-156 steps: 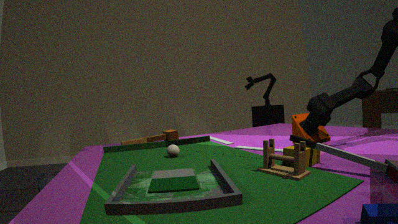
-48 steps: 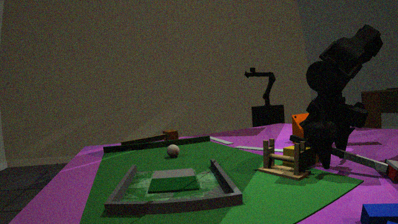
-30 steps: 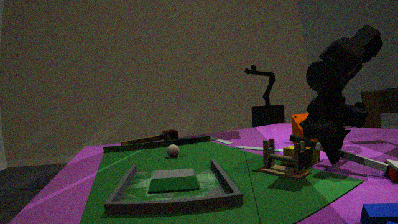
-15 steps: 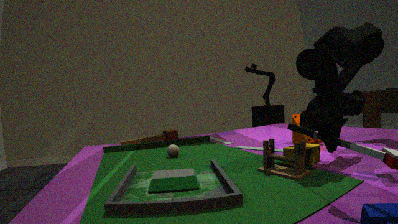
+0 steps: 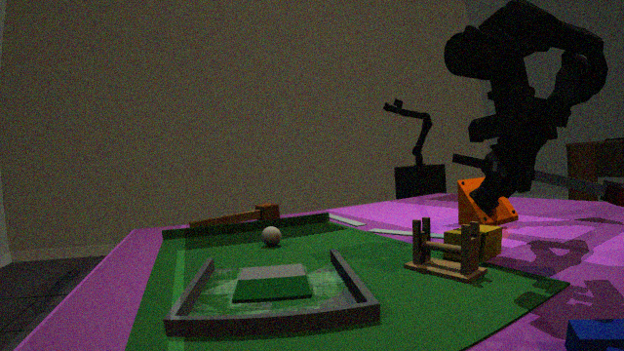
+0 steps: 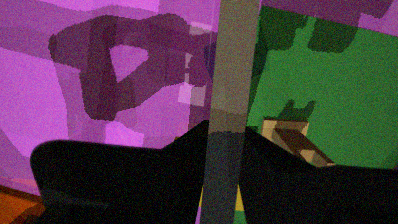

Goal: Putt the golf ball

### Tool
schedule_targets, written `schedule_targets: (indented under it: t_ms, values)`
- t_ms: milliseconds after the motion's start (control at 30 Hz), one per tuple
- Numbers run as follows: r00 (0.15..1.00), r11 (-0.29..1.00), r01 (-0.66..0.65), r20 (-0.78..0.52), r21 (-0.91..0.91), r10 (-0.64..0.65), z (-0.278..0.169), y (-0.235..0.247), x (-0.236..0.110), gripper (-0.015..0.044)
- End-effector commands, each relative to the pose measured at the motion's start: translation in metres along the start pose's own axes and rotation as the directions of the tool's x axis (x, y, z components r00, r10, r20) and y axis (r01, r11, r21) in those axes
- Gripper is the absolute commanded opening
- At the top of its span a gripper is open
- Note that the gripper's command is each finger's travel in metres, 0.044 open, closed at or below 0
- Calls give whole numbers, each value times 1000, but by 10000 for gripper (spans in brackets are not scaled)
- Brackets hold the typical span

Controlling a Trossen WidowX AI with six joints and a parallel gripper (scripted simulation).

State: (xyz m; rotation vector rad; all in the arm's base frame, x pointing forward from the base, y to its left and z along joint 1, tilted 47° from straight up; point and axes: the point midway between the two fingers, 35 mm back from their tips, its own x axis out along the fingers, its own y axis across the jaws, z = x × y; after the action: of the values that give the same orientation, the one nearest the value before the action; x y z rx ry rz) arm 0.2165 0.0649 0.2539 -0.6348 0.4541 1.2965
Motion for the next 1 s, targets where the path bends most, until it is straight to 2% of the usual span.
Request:
schedule_targets:
  t_ms: [0,300,433,967]
  values:
    - [1000,1000,1,-3,3,-1,-1,-1,0,0]
    - [989,988,63,-144,138,-43,-41,-38,-10,0]
    - [973,973,148,-205,177,-111,-56,-54,-23,0]
    - [892,914,256,-442,316,-97,-140,-107,-41,0]
